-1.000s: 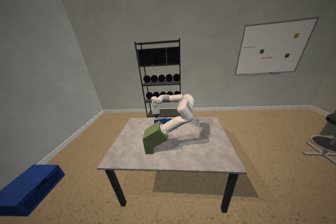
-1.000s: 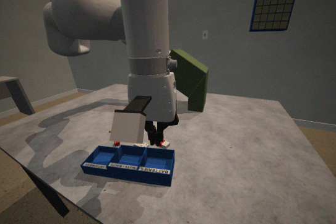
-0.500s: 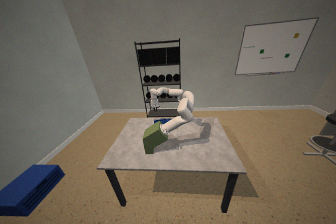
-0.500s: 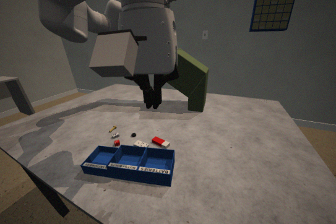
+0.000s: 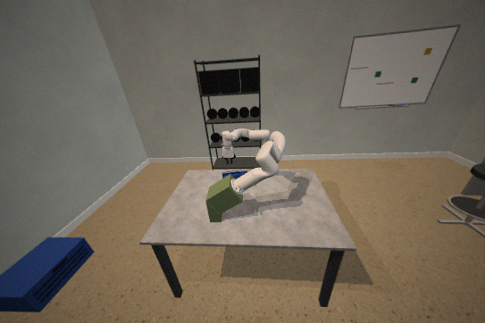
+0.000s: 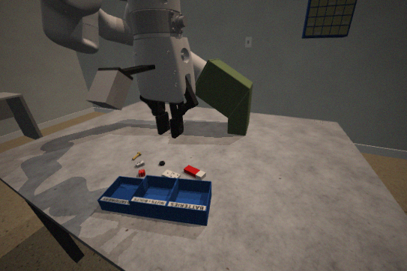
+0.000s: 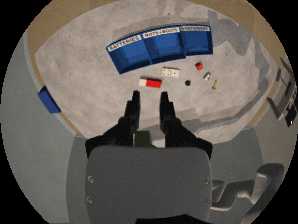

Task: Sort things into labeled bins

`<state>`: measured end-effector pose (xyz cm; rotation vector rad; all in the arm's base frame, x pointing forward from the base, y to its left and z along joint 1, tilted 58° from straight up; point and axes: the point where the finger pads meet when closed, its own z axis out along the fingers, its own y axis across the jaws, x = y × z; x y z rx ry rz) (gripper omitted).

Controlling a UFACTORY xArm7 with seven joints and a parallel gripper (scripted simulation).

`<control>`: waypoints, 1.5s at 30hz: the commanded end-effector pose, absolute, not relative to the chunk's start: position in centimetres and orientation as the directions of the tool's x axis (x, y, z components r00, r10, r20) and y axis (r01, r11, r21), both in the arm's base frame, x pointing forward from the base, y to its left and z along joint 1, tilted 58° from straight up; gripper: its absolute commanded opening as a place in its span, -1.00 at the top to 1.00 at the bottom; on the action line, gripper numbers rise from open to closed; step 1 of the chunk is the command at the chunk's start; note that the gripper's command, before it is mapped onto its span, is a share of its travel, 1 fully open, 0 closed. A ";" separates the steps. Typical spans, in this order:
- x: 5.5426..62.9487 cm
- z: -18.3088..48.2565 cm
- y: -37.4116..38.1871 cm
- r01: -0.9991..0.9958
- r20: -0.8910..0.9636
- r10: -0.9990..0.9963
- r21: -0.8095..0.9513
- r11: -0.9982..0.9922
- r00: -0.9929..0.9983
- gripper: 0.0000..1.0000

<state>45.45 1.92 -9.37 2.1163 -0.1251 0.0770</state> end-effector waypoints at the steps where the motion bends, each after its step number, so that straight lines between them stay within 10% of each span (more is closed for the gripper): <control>1: 44.5 -7.5 -1.0 -0.274 0.242 -0.129 0.812 -0.515 0.962 0.42; 45: 39.3 0.6 -16.2 -0.490 0.429 -0.240 0.729 -0.477 0.871 0.42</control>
